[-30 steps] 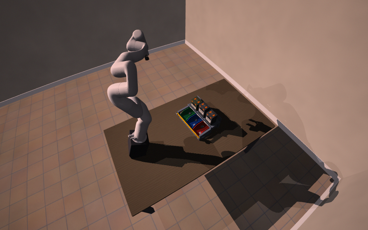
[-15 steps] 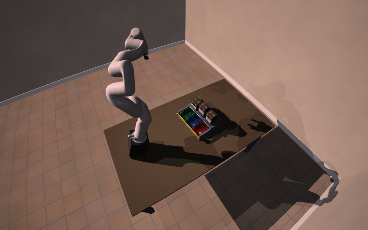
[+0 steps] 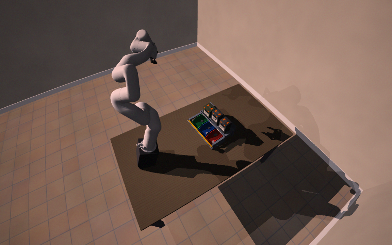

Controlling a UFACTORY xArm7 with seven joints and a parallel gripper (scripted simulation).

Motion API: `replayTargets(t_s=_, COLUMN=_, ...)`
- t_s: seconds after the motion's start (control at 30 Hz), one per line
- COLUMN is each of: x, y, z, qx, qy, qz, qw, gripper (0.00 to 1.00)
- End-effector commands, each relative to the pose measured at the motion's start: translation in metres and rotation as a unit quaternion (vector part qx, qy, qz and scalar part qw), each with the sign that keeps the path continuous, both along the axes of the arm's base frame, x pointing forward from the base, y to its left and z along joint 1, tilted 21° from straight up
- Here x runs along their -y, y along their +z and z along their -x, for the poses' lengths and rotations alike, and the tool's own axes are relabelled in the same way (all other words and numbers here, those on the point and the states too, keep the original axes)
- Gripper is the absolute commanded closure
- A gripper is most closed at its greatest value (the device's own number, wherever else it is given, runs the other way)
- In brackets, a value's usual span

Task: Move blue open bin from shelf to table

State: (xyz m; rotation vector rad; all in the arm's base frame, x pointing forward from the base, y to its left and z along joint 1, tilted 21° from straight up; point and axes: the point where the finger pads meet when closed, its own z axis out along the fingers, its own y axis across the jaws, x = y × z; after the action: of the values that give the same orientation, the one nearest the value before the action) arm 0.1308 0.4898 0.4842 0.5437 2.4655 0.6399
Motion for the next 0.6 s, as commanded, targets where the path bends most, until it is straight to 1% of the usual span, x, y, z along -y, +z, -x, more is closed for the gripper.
replayTargets(t_s=0.0, x=-0.0016, y=-0.0024, z=0.0012, qx=-0.009, qy=-0.083, qz=-0.032, qw=0.996, gripper=0.00)
replayTargets(t_s=0.03, x=-0.0018, y=-0.0034, z=0.0012, qx=-0.012, qy=-0.107, qz=-0.041, qw=0.993, gripper=0.00)
replayTargets(t_s=0.43, x=-0.0018, y=-0.0034, z=0.0012, qx=-0.012, qy=-0.107, qz=-0.041, qw=0.993, gripper=0.00)
replayTargets(t_s=0.57, x=-0.0021, y=-0.0054, z=0.0011, qx=-0.024, qy=-0.202, qz=-0.078, qw=0.976, gripper=0.00)
